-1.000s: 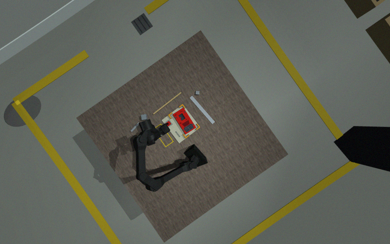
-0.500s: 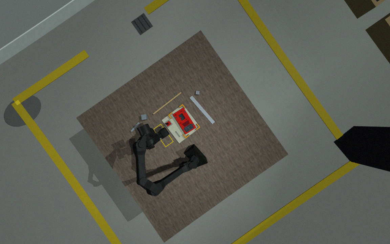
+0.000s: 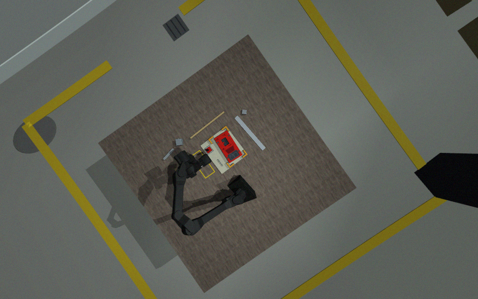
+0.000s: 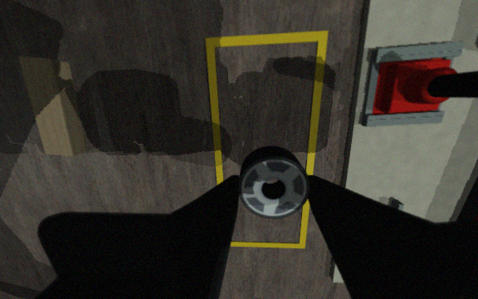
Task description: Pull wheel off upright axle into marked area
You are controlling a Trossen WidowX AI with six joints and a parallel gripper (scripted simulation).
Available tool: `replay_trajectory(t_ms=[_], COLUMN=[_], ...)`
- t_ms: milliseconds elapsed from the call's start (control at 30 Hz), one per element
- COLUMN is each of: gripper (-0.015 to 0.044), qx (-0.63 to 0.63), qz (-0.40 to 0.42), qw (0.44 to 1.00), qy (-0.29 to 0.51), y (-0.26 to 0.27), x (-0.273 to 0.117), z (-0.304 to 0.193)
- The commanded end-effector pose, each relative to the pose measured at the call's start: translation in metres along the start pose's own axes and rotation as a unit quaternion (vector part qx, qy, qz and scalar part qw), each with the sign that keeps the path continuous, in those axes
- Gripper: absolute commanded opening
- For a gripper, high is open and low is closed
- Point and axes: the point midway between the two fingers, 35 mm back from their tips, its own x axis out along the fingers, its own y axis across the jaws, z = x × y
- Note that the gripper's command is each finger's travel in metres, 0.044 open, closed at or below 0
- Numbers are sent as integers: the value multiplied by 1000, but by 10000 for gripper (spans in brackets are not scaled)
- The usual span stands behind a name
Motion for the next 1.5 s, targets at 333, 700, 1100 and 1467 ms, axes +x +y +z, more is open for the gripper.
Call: replay_trajectory(t_ms=[333, 700, 1100, 1467], gripper=[79, 300, 379, 440], qx=[0, 0, 4, 4], qz=[2, 2, 2, 2], qw=[1000, 1000, 1000, 1000], qy=[4, 3, -2, 3], y=[2, 1, -6, -36], x=[34, 18, -27, -70], z=[-5, -3, -13, -85])
